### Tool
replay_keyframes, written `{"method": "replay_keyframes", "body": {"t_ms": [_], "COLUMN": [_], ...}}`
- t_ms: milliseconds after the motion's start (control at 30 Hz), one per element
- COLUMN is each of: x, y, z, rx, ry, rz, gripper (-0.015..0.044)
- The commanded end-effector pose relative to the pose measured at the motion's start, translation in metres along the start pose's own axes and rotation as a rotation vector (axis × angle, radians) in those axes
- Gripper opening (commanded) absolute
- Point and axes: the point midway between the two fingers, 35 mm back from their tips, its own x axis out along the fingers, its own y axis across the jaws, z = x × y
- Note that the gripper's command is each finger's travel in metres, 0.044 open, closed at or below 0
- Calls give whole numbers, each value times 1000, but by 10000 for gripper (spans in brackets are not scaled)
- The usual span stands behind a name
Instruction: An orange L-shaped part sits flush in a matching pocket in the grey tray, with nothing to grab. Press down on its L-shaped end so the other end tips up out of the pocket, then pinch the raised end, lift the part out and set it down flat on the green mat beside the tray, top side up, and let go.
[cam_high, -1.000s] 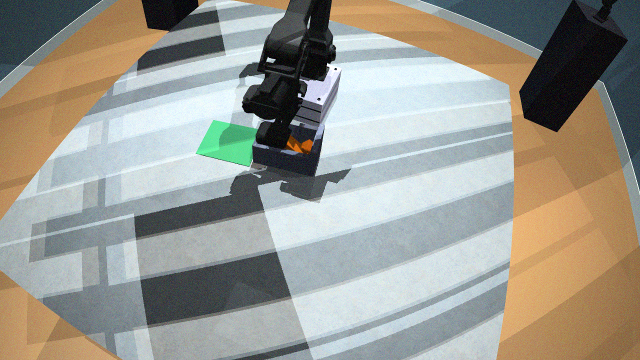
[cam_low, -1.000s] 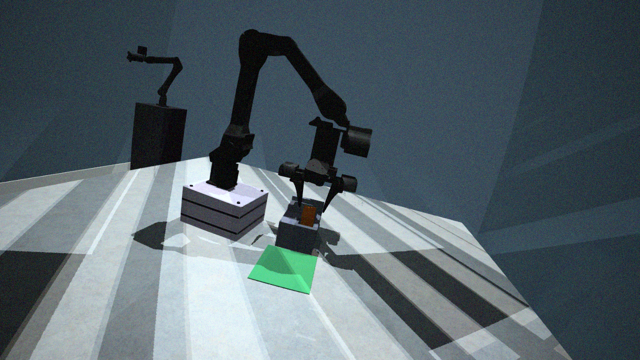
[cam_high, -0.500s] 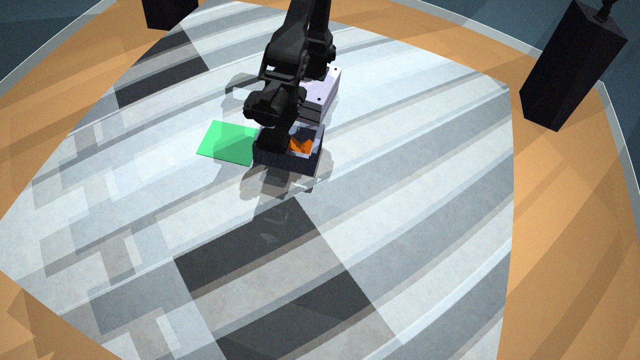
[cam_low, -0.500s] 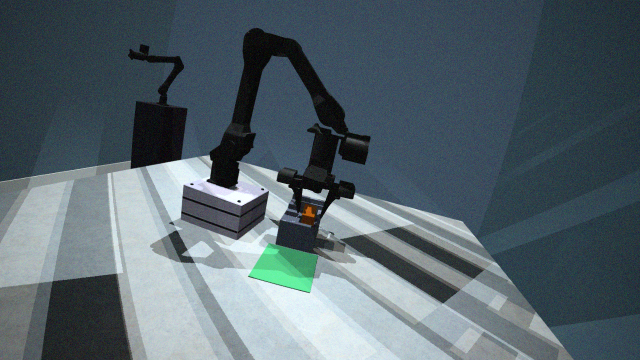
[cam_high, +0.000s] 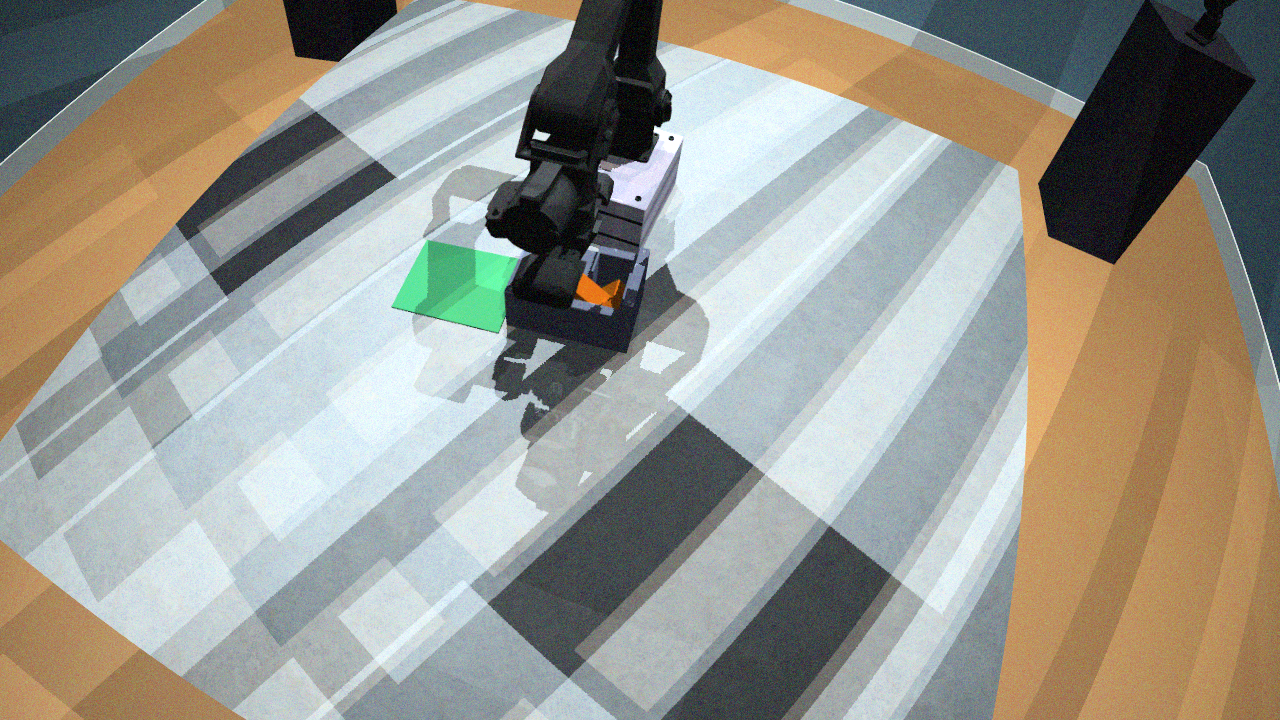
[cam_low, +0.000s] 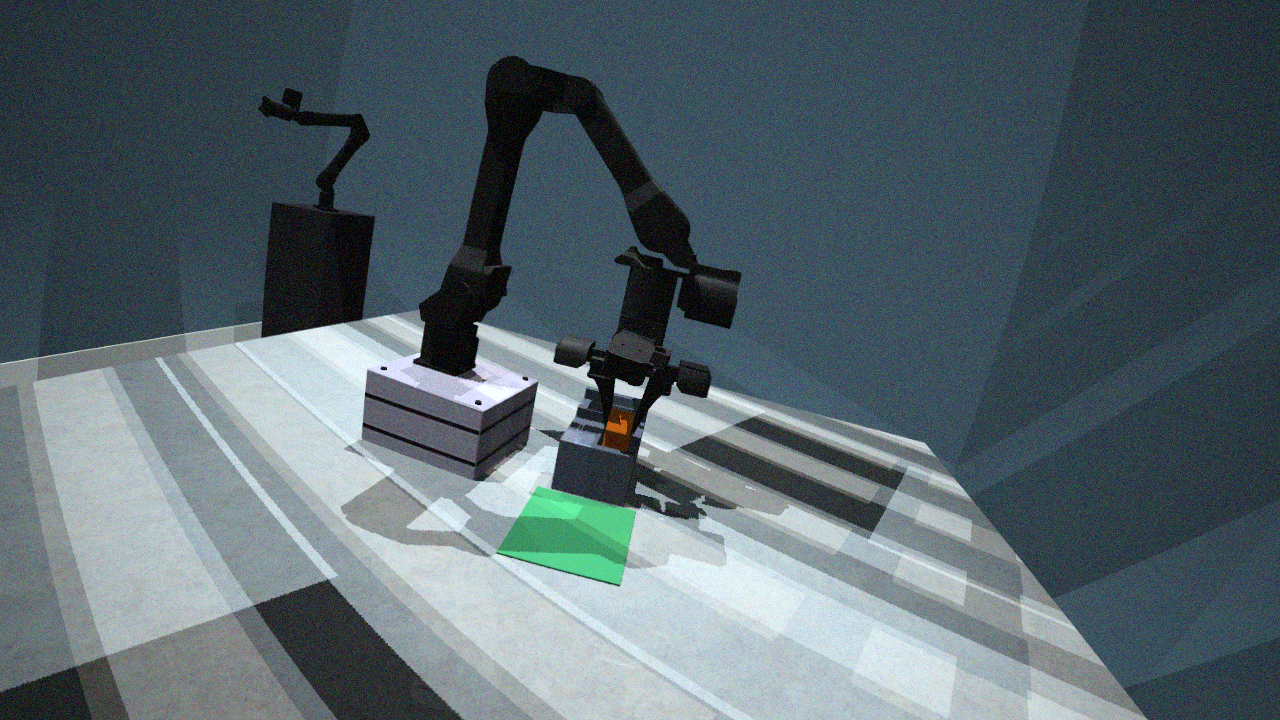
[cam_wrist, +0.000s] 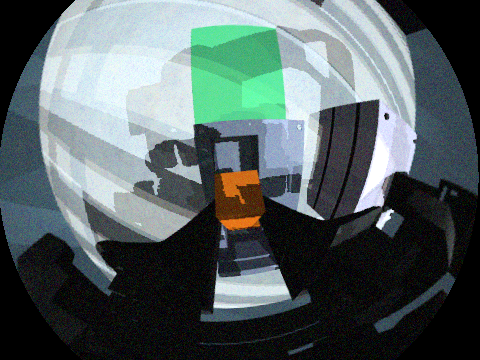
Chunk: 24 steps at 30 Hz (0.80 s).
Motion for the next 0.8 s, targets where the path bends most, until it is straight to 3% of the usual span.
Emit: {"method": "replay_keyframes", "body": {"t_ms": [0, 767], "x": [0, -26], "y": [0, 0], "z": [0, 0], "rx": [0, 4], "ry": [0, 4], "rz": [0, -3], "gripper": [0, 0]}}
